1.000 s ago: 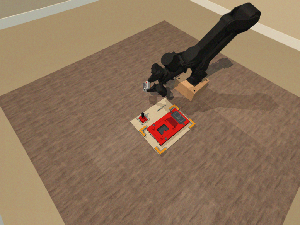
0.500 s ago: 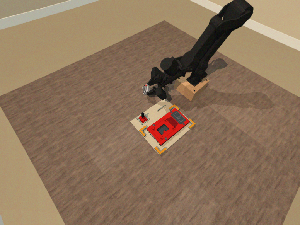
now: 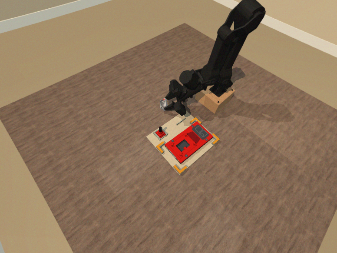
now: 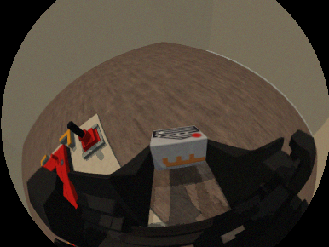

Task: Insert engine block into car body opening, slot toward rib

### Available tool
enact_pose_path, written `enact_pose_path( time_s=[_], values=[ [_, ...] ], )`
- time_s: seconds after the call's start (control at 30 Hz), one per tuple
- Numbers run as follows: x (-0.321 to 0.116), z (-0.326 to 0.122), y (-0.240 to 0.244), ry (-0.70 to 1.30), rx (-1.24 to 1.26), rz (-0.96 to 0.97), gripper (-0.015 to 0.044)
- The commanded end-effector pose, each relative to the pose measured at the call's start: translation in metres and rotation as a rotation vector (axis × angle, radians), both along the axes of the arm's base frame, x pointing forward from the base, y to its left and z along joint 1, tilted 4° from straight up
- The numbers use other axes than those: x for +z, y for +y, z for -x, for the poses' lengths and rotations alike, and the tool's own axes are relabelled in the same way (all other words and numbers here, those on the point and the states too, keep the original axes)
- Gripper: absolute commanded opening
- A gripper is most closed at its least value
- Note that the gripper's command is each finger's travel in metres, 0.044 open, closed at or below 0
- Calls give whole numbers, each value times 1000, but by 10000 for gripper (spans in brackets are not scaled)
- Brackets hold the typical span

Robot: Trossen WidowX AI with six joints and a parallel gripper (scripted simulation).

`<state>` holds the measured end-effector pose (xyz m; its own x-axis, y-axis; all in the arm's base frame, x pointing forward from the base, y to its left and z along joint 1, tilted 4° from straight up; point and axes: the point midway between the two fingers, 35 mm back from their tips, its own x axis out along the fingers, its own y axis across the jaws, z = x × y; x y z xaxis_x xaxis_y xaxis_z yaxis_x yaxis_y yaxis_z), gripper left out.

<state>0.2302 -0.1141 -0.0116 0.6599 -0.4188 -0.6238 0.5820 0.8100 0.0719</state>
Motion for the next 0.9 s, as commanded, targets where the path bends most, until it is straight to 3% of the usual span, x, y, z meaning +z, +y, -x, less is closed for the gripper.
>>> enact_pose_path(
  time_s=[0.0, 0.47, 0.87],
  values=[
    [-7, 2, 0, 4, -7, -3, 0],
    [-25, 1, 1, 5, -7, -3, 0],
    [-19, -2, 0, -13, -4, 8, 315]
  ],
)
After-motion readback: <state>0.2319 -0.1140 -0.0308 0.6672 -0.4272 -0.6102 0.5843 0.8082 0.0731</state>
